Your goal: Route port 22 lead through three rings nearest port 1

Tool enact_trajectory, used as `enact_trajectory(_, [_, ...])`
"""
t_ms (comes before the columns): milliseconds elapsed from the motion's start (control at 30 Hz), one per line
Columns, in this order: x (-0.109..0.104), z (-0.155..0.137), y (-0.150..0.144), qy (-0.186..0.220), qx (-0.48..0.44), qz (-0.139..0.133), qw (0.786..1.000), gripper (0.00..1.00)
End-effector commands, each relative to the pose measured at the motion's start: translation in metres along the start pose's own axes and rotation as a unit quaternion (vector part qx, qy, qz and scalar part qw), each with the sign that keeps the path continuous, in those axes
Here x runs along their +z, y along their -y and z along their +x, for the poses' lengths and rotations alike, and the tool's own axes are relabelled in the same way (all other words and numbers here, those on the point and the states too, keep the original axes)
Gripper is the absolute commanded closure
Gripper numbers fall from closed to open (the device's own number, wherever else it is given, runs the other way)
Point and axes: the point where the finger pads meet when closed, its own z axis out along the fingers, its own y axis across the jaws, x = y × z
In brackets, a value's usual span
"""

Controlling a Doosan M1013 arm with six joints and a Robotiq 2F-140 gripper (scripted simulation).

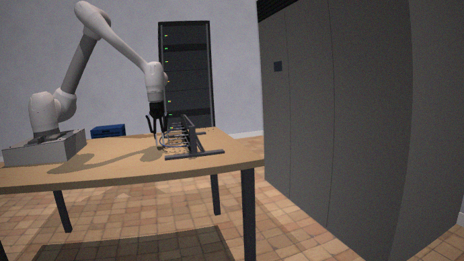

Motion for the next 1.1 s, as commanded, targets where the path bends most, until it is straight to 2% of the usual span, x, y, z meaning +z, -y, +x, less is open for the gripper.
enact_trajectory(0, [-0.0002,0.0,0.0,0.0,0.0,0.0,1.0,0.8])
enact_trajectory(400, [-0.0002,0.0,0.0,0.0,0.0,0.0,1.0,0.8])
enact_trajectory(433, [-0.0002,0.0,0.0,0.0,0.0,0.0,1.0,1.0])
enact_trajectory(1067, [-0.0002,0.0,0.0,0.0,0.0,0.0,1.0,1.0])
